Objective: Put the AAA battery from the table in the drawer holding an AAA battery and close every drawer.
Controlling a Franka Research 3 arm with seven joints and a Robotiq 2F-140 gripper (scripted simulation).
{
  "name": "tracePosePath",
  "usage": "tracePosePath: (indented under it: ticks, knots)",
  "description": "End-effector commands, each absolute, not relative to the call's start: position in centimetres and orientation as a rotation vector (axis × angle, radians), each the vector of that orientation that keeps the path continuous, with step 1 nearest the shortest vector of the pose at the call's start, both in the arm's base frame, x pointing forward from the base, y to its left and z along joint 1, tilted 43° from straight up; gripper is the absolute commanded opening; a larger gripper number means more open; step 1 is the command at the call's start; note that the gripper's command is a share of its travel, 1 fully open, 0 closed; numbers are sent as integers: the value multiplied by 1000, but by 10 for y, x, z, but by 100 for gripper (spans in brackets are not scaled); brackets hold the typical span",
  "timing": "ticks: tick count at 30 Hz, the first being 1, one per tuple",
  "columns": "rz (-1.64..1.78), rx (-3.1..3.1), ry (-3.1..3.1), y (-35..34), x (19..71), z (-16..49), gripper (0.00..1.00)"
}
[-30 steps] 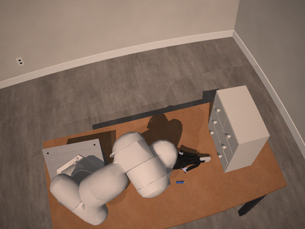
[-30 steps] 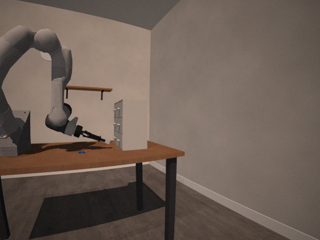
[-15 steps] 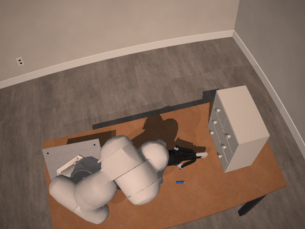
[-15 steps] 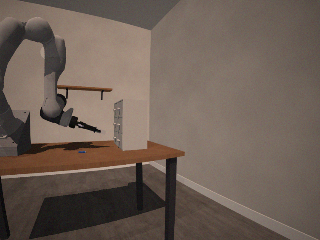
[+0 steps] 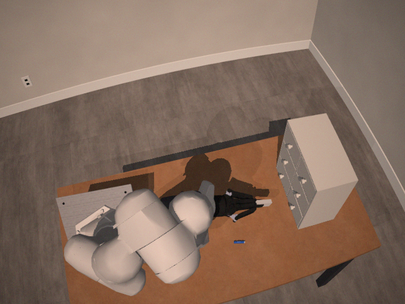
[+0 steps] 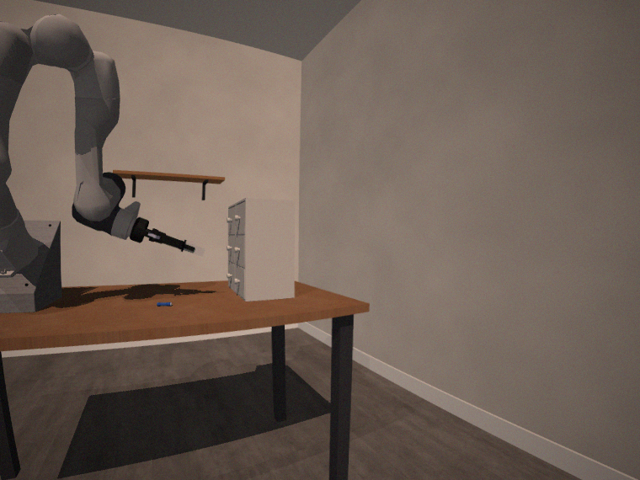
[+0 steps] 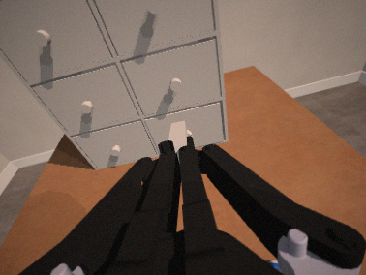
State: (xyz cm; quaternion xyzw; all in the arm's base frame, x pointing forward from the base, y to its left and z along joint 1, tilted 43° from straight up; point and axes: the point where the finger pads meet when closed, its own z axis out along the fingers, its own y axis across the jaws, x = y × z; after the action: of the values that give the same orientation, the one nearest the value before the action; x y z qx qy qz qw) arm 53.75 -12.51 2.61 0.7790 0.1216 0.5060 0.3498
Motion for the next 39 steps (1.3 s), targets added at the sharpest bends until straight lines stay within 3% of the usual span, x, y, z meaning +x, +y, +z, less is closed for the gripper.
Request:
tracePosePath:
  ticks: [1, 18, 39]
  knots:
    - [1279, 2013, 335, -126, 535, 25, 0]
    - [1077, 2114, 244, -112, 522, 36, 0]
    - [518, 2301, 2, -76, 487, 66, 0]
